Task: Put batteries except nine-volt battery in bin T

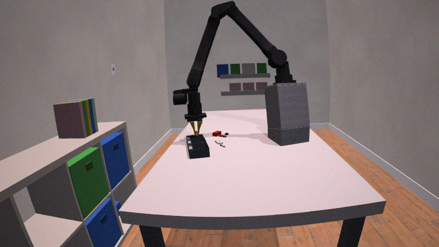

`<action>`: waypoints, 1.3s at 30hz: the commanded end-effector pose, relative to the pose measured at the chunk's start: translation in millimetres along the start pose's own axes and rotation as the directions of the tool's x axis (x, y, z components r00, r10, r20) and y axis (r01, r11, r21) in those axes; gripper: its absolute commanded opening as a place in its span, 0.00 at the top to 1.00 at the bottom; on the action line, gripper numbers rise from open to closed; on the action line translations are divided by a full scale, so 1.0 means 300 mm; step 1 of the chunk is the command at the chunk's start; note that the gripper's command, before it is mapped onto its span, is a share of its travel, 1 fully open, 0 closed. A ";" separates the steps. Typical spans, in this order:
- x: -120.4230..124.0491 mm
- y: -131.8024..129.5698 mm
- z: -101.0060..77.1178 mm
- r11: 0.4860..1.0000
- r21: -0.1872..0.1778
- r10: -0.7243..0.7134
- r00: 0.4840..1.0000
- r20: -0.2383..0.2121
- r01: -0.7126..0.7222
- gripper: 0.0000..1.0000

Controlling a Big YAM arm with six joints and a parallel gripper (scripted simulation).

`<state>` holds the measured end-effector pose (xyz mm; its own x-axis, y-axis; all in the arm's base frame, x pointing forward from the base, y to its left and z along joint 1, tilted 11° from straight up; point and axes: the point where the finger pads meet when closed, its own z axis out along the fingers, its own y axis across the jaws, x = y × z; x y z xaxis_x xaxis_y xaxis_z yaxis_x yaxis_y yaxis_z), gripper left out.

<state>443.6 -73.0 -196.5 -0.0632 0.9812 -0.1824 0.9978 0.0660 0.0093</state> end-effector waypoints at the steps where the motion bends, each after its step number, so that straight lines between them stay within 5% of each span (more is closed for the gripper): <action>1: -0.013 0.051 0.021 1.000 -0.028 -0.006 1.000 0.010 0.006 0.91; 12: -0.023 0.044 0.099 1.000 -0.024 0.001 1.000 0.010 -0.001 0.91; 24: -0.010 0.044 0.073 1.000 -0.022 -0.001 1.000 0.007 0.001 0.91; 25: -0.010 0.044 0.073 1.000 -0.022 -0.001 1.000 0.007 0.001 0.72; 39: -0.011 0.045 0.072 1.000 -0.022 -0.001 1.000 0.007 0.001 0.72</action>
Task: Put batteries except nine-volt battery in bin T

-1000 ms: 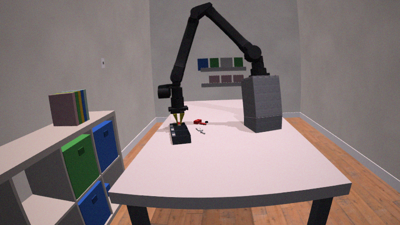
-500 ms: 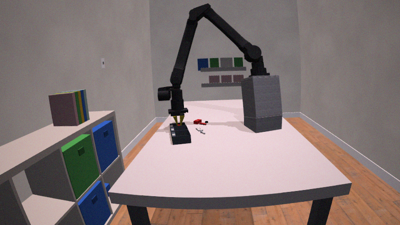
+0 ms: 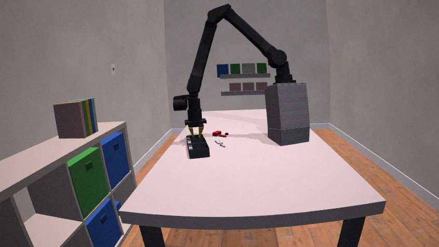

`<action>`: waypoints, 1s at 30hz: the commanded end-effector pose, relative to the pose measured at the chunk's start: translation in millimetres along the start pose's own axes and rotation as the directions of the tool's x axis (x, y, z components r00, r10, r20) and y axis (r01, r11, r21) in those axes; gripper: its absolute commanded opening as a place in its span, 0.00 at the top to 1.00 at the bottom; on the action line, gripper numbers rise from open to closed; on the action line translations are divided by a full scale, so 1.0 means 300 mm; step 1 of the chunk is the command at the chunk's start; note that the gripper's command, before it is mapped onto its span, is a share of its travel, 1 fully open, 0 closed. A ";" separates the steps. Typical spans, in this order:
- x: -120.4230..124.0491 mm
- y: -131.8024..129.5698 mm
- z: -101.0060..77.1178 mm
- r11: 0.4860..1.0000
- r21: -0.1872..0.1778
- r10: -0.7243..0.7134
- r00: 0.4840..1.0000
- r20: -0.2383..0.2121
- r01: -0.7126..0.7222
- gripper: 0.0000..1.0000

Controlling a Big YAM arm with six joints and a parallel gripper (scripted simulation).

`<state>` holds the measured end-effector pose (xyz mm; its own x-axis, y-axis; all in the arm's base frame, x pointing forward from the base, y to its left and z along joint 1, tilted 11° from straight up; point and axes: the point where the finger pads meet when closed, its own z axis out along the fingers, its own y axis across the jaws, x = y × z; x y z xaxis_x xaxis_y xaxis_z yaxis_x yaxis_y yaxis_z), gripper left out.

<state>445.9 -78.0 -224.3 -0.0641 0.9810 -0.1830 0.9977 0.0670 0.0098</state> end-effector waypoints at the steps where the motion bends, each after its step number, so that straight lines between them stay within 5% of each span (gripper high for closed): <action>1: -0.011 0.040 -0.022 1.000 -0.022 0.000 1.000 0.007 0.000 0.72; 27: 0.000 0.029 -0.137 1.000 -0.019 0.001 1.000 0.007 -0.001 0.72; 30: 0.006 0.029 -0.188 1.000 -0.020 -0.003 1.000 0.007 0.003 0.72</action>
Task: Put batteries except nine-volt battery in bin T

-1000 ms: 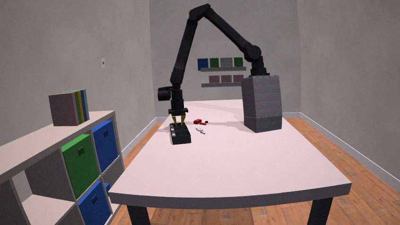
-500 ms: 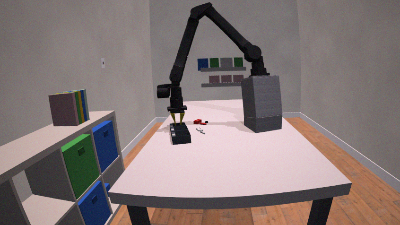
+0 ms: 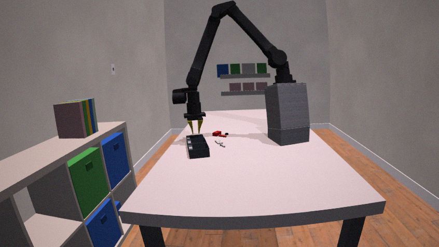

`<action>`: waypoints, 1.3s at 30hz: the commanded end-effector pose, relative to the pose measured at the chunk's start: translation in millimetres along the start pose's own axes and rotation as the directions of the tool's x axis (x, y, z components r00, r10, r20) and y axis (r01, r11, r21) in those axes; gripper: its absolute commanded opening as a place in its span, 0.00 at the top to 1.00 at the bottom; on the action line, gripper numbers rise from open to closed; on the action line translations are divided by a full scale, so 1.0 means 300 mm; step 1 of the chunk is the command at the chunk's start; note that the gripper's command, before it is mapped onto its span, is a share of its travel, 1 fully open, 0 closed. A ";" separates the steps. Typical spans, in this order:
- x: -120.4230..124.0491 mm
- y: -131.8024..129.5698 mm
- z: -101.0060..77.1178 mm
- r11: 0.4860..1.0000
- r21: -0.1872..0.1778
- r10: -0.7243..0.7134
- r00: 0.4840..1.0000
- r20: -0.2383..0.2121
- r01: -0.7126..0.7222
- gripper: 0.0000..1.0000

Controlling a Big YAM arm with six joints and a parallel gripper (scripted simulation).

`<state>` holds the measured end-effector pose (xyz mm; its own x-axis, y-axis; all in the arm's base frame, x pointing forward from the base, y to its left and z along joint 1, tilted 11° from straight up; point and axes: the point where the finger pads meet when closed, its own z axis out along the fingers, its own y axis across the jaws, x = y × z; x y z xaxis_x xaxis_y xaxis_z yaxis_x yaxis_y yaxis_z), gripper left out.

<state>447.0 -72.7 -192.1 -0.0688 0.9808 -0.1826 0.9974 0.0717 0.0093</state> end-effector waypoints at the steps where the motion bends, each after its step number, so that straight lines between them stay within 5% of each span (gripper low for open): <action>1: 0.009 0.023 -0.090 1.000 -0.019 0.002 1.000 0.008 -0.001 0.72; 4: -0.016 0.048 -0.097 0.999 -0.032 0.017 1.000 0.010 -0.017 0.72; 6: 0.000 -0.025 -0.031 1.000 0.019 0.013 1.000 0.003 -0.013 0.72; 16: -0.007 0.003 -0.032 1.000 -0.003 0.015 1.000 0.005 -0.015 0.72; 17: -0.044 0.001 -0.083 0.999 -0.037 -0.040 0.999 0.013 0.040 0.77; 22: -0.102 -0.126 -0.088 0.968 -0.027 -0.248 0.969 0.017 0.249 0.77; 31: -0.186 -0.305 -0.096 0.920 0.013 -0.391 0.920 0.006 0.391 0.77; 39: -0.269 -0.481 -0.104 0.821 0.023 -0.570 0.821 0.001 0.570 0.77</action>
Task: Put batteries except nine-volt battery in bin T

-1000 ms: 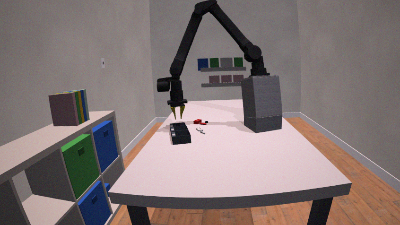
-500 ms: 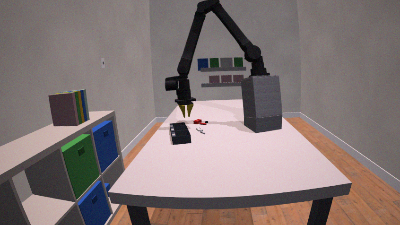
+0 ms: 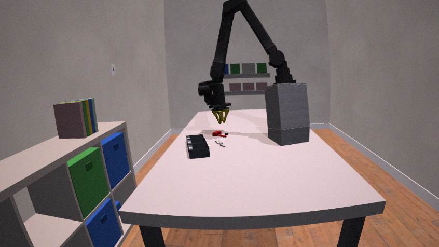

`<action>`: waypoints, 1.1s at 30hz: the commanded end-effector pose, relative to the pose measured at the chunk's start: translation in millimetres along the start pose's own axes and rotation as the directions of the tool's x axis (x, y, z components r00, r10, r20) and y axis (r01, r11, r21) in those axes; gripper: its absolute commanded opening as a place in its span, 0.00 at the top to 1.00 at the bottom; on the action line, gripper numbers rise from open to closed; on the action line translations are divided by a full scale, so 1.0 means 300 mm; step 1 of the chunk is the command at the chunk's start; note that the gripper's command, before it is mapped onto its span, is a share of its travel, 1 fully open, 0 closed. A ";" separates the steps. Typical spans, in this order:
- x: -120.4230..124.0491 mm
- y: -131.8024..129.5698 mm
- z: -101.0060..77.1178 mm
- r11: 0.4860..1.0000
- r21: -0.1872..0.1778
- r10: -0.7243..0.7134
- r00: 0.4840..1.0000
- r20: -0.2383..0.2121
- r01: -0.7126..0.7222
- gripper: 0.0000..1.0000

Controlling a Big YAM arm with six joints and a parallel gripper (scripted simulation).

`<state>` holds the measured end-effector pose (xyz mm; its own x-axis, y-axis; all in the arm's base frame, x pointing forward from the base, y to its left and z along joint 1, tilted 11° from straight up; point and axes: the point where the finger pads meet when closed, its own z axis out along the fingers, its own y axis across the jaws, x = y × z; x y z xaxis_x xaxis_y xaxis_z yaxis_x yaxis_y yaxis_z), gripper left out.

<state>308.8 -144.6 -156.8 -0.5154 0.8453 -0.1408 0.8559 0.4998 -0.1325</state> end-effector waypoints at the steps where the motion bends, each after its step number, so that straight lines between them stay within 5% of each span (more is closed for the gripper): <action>1: -0.037 -0.028 -0.021 0.988 -0.031 -0.150 0.988 0.036 0.151 0.77; 10: -0.009 -0.010 0.013 0.944 -0.046 -0.325 0.945 0.043 0.327 0.77; 33: -0.021 0.012 -0.009 0.944 -0.050 -0.323 0.945 0.061 0.326 0.77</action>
<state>308.8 -146.0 -156.7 -0.7648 0.6300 -0.1348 0.6440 0.7542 -0.1285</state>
